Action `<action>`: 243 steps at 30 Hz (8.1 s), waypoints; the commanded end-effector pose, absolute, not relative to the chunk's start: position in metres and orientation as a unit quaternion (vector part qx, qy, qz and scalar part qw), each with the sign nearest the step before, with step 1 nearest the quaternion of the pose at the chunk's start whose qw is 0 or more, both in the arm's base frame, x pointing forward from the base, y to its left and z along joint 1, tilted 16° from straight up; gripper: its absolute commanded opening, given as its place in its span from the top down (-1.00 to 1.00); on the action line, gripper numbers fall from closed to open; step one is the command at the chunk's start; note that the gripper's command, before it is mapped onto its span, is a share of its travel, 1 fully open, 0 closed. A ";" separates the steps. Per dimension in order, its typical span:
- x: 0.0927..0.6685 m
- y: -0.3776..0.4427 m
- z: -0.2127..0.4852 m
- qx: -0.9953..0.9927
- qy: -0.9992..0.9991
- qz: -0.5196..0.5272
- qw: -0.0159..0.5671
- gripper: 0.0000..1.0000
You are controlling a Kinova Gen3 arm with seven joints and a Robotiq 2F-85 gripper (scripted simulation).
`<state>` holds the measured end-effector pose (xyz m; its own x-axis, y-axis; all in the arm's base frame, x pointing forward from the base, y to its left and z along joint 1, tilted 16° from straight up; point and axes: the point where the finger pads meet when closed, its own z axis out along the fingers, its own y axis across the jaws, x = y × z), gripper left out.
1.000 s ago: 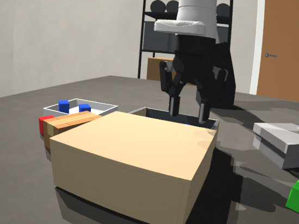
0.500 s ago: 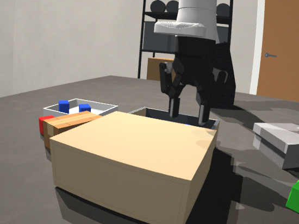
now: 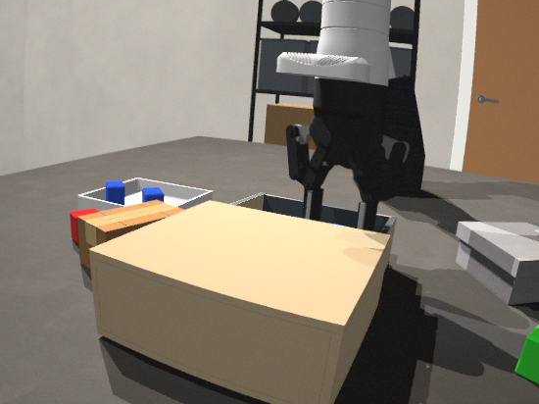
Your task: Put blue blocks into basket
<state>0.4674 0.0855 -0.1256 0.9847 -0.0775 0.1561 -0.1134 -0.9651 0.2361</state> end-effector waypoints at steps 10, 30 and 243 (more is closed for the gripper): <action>0.470 0.083 -0.138 0.989 -0.048 0.074 0.122 -0.29; 0.472 0.079 -0.153 0.989 -0.048 0.074 0.122 -0.29; 0.408 -0.141 0.057 0.467 -0.873 0.143 0.000 0.80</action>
